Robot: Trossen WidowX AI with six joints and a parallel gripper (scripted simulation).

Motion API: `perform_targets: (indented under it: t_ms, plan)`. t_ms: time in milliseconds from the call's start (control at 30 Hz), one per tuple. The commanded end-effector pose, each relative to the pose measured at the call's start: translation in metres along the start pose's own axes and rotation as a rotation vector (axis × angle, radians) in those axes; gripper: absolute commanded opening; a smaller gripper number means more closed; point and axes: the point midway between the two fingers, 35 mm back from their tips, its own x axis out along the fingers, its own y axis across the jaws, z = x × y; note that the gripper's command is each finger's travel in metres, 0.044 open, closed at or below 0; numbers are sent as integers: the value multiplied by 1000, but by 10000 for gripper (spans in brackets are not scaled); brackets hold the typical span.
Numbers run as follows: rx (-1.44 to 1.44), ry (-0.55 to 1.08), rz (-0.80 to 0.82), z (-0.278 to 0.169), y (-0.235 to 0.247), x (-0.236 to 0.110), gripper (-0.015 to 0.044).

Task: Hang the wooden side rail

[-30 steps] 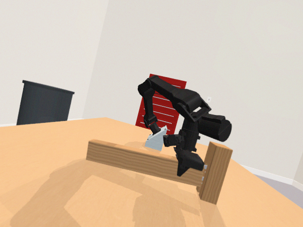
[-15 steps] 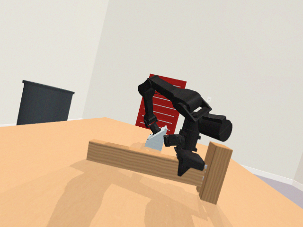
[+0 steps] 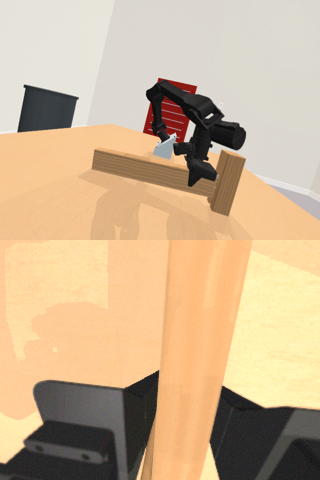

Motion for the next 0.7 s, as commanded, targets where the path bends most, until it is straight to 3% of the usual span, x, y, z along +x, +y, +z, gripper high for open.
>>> perform_targets:
  t_ms: [0, 667]
  plan:
    - [2, 6, 7, -3, 1, -3, 0]
    - [2, 6, 7, -4, 1, -4, 0]
